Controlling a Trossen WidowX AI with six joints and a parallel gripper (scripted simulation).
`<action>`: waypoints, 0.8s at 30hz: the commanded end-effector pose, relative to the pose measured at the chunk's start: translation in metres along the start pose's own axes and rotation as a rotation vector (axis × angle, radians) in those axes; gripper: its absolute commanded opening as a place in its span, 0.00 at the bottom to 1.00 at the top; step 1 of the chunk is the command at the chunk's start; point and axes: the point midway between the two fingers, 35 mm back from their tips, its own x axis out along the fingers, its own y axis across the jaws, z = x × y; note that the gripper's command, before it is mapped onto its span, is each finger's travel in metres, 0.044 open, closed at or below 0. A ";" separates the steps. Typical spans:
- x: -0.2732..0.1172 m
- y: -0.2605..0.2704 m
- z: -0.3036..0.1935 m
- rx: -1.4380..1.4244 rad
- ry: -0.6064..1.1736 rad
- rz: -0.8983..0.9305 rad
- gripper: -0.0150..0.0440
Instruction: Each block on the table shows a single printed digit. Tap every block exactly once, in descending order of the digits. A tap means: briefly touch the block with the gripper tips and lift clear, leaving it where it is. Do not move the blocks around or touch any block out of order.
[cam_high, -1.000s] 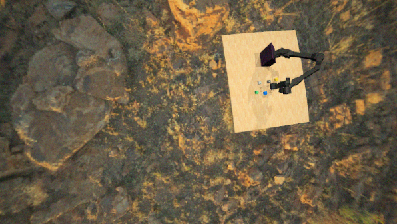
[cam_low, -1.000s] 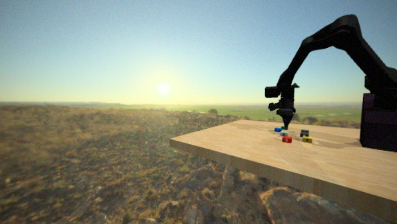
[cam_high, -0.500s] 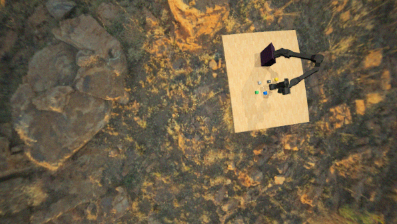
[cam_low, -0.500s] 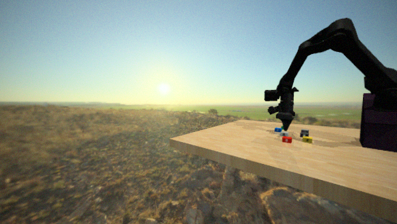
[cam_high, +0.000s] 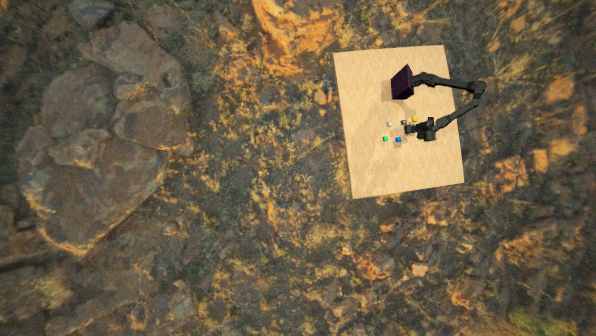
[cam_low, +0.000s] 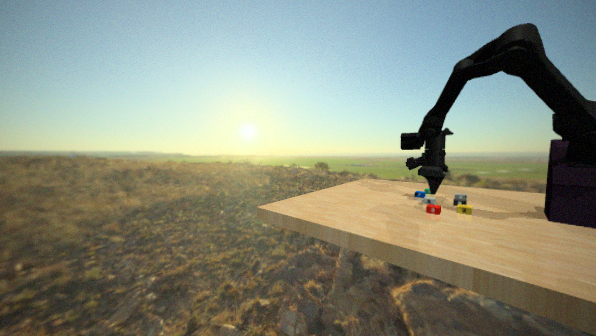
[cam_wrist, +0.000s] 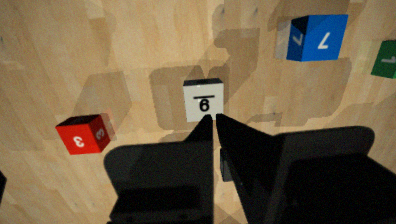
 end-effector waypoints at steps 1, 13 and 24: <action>-0.013 0.001 0.003 -0.011 -0.009 0.004 0.29; -0.094 0.000 0.002 -0.011 -0.009 0.000 0.29; -0.093 -0.023 -0.070 -0.008 -0.005 -0.001 0.29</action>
